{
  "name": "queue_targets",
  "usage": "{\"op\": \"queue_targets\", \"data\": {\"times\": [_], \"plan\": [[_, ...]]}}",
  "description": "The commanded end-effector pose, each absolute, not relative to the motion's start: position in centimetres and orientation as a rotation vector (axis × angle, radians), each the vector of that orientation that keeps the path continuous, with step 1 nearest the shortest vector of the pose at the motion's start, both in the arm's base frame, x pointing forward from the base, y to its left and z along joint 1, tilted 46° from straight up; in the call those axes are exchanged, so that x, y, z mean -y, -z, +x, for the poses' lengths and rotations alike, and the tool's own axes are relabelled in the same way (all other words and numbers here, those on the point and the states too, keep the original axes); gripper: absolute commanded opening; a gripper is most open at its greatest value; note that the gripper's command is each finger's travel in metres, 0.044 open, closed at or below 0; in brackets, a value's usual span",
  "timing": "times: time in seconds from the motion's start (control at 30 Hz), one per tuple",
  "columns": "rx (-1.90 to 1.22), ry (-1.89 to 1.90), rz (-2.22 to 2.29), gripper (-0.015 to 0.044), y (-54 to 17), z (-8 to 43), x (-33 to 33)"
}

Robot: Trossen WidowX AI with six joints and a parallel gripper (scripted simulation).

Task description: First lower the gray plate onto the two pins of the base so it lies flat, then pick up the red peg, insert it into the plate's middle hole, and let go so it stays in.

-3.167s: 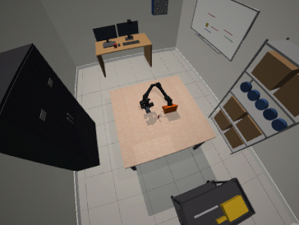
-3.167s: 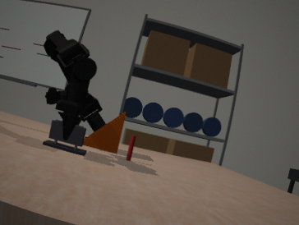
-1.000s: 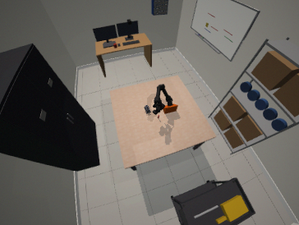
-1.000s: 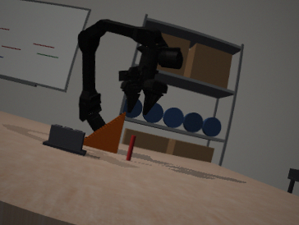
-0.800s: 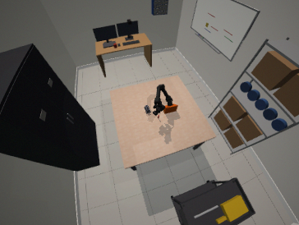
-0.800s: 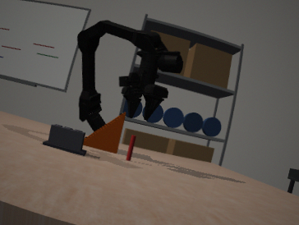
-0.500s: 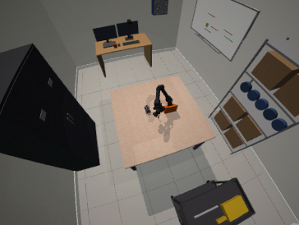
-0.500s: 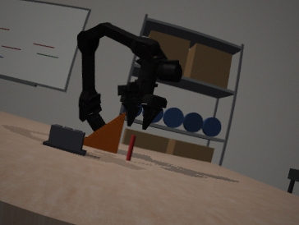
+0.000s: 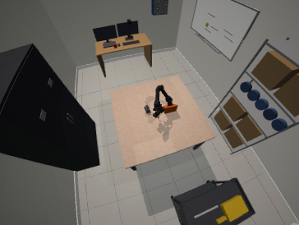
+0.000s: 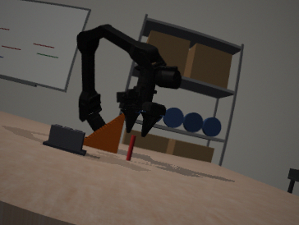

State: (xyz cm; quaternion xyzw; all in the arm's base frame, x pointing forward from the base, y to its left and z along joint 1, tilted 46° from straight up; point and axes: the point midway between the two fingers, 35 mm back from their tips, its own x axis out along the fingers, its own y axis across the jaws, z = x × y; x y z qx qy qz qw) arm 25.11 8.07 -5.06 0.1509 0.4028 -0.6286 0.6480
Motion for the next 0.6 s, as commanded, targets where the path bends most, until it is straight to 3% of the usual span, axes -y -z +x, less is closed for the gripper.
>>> {"op": "queue_targets", "data": {"times": [0.0,0.57], "plan": [[-0.919,1.433,0.326,0.044,5.7,24.9,-7.4],[-0.917,1.434,0.325,0.044,7.5,24.4,-5.3]]}}
